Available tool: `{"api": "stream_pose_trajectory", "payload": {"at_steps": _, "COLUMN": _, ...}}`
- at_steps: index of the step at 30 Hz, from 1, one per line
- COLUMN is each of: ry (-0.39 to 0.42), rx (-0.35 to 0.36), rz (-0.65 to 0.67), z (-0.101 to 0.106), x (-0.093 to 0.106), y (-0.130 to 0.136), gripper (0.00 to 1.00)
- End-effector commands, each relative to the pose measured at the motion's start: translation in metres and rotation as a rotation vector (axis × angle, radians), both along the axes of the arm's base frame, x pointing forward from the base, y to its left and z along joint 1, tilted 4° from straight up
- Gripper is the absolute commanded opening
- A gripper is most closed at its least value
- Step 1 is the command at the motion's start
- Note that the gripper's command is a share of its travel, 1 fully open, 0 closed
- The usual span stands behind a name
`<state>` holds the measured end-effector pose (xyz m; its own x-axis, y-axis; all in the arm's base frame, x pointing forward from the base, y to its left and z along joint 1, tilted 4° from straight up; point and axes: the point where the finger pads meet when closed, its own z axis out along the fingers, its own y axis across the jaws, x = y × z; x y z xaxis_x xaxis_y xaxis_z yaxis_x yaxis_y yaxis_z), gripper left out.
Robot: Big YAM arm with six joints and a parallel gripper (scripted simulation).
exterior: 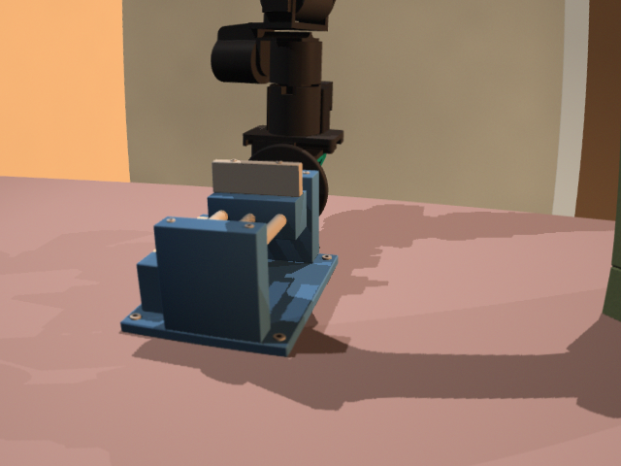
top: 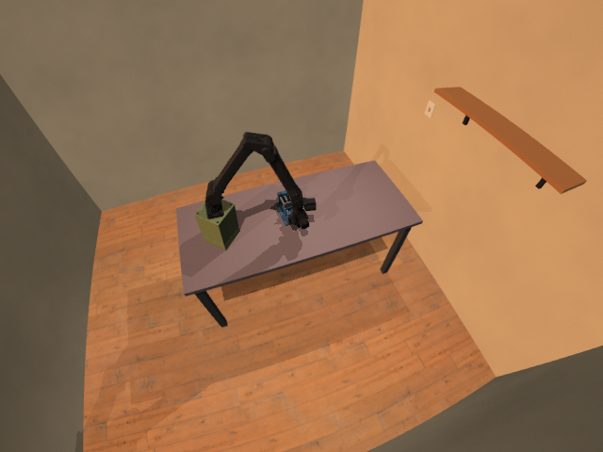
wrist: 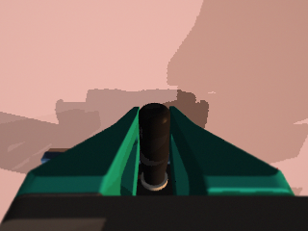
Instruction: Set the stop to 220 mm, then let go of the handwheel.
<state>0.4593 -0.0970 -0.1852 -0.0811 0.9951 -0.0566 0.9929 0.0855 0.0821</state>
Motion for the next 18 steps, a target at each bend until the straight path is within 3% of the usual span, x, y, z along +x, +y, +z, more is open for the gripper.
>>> {"api": "stream_pose_trajectory", "payload": {"at_steps": 1, "ry": 0.025, "rx": -0.007, "rz": -0.004, "z": 0.001, "x": -0.017, "y": -0.009, "gripper": 0.06}}
{"api": "stream_pose_trajectory", "payload": {"at_steps": 6, "ry": 0.038, "rx": -0.004, "rz": -0.004, "z": -0.004, "x": -0.022, "y": -0.008, "gripper": 0.06}}
{"api": "stream_pose_trajectory", "payload": {"at_steps": 11, "ry": 0.016, "rx": -0.009, "rz": -0.004, "z": 0.01, "x": -0.013, "y": -0.01, "gripper": 0.06}}
{"api": "stream_pose_trajectory", "payload": {"at_steps": 18, "ry": 0.012, "rx": -0.01, "rz": -0.004, "z": 0.015, "x": -0.011, "y": -0.01, "gripper": 0.06}}
